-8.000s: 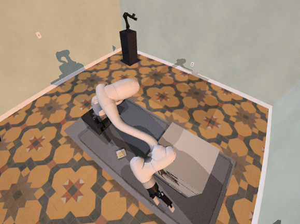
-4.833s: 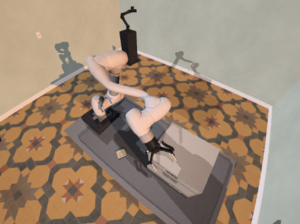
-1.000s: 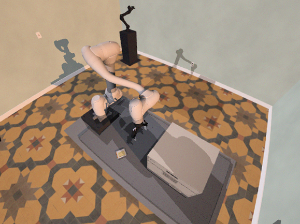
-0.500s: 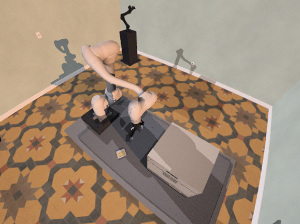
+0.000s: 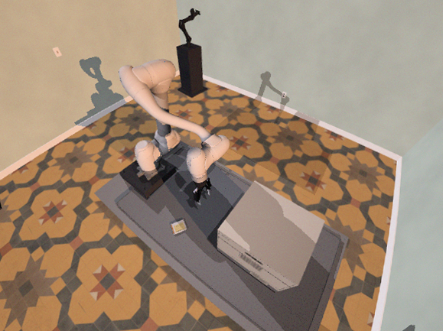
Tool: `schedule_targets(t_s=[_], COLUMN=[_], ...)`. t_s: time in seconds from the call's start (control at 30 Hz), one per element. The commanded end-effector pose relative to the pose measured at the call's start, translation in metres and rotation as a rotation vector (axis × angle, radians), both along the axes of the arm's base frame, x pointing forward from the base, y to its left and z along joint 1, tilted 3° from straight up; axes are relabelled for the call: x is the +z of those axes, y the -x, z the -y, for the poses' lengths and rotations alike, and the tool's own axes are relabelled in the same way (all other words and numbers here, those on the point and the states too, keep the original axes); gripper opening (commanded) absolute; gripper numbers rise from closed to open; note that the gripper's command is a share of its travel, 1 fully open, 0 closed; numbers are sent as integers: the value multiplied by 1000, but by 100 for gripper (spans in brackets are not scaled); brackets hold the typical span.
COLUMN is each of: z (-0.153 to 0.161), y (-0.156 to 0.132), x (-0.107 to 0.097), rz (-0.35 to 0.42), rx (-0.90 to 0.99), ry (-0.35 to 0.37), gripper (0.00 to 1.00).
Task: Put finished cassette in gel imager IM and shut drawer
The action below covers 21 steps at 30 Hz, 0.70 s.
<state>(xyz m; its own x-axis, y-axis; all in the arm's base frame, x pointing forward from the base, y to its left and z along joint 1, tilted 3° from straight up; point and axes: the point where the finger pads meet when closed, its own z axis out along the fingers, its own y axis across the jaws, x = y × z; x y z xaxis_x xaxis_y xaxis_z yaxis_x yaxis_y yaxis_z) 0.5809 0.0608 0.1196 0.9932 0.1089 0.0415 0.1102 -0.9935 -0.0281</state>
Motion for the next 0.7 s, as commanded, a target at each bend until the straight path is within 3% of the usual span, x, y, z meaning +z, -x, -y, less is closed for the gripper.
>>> schedule_targets(t_s=[0.0,0.67], z=[-2,-11], y=[-14,-99], x=[-5,-32], rz=[11,11], rx=[0,0], ry=[-2,-2], gripper=[24,24])
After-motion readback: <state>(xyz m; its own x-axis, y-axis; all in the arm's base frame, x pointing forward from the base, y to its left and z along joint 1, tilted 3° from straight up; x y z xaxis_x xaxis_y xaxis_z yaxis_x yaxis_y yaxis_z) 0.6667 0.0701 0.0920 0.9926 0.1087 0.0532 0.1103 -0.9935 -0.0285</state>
